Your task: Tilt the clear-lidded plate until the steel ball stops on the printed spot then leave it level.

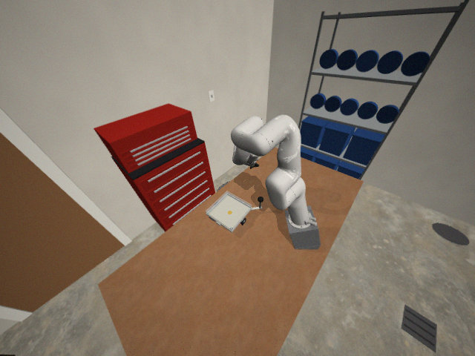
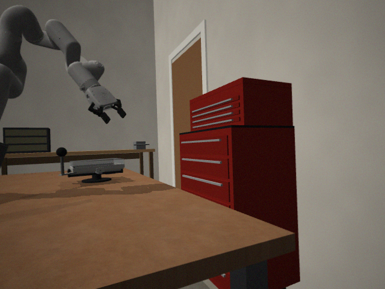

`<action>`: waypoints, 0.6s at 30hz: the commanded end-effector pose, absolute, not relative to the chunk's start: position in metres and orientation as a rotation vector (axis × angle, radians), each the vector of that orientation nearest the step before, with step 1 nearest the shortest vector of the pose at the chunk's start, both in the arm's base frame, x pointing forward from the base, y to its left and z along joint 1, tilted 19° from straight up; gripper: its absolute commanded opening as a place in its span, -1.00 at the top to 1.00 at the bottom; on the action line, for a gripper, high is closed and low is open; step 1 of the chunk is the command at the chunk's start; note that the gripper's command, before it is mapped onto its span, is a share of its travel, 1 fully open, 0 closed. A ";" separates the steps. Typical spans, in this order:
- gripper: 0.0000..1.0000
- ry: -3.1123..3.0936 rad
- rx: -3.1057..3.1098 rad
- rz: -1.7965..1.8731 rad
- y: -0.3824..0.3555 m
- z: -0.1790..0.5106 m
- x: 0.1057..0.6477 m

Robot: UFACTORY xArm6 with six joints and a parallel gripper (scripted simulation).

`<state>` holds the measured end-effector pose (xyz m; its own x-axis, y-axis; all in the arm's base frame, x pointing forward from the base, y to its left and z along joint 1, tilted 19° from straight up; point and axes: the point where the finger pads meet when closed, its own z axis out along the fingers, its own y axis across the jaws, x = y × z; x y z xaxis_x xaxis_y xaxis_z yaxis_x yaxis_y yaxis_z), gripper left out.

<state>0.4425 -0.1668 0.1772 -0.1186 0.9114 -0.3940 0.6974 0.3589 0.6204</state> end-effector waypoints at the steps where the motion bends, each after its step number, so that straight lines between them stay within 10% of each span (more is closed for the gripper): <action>1: -1.00 1.812 1.541 0.384 -0.171 0.168 0.430; 18: -1.00 1.577 1.936 0.427 -0.175 0.138 0.393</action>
<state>0.4021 -0.1741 0.1448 0.1663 0.9705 -0.1743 0.7717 -0.0181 0.6358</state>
